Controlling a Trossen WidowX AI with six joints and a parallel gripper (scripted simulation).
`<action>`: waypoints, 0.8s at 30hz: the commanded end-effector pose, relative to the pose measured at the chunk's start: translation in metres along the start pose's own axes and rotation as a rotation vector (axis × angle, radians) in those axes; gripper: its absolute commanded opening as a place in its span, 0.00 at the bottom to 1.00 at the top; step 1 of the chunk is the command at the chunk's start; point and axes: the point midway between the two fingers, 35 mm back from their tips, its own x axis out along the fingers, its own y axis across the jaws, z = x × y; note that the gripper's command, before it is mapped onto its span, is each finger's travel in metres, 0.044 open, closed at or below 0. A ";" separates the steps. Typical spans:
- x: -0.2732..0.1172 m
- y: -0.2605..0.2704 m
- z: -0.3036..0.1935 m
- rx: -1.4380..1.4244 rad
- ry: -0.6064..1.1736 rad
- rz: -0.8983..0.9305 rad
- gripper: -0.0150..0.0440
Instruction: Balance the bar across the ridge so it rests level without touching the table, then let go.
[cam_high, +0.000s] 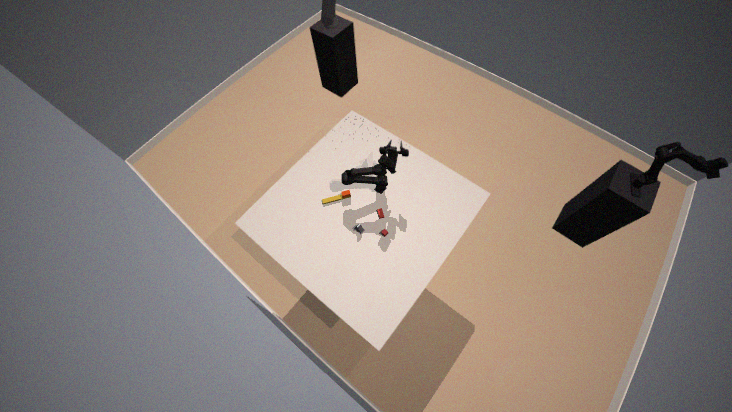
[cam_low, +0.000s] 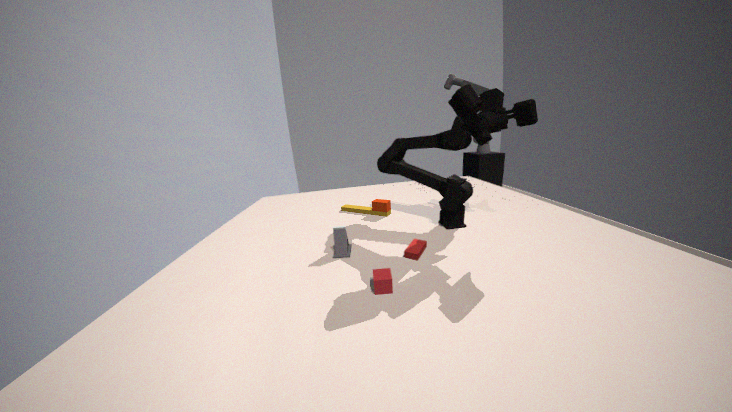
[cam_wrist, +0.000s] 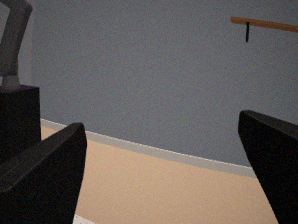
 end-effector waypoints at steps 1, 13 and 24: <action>-0.002 -0.015 0.004 0.007 0.006 -0.074 0.79; -0.020 -0.070 0.007 0.068 0.038 -0.338 0.79; -0.050 -0.116 0.009 0.122 0.062 -0.582 0.79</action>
